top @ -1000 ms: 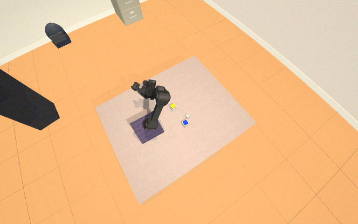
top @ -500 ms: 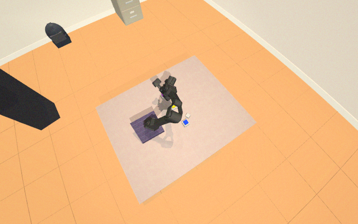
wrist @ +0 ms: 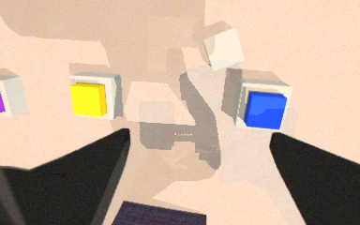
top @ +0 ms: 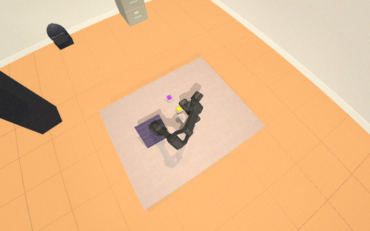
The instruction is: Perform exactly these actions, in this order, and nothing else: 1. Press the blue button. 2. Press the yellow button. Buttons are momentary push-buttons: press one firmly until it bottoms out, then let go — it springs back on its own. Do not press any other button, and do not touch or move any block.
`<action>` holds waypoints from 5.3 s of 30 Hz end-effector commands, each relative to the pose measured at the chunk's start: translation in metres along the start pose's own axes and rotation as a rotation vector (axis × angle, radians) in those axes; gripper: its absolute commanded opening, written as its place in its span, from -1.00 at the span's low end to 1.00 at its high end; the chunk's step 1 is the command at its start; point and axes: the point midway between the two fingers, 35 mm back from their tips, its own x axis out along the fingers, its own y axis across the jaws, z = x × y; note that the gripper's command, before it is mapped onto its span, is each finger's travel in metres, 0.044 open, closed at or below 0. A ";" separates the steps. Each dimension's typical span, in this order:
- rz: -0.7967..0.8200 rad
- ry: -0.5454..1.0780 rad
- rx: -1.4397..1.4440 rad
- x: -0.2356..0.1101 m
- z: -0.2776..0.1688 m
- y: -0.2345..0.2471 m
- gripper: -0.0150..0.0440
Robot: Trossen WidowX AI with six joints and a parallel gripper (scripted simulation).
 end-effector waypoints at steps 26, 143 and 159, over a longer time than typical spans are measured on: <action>-0.128 0.014 0.022 0.048 -0.012 -0.063 -0.42; -0.121 0.012 0.023 0.105 -0.014 0.116 -0.42; -0.121 0.012 0.023 0.105 -0.014 0.115 -0.42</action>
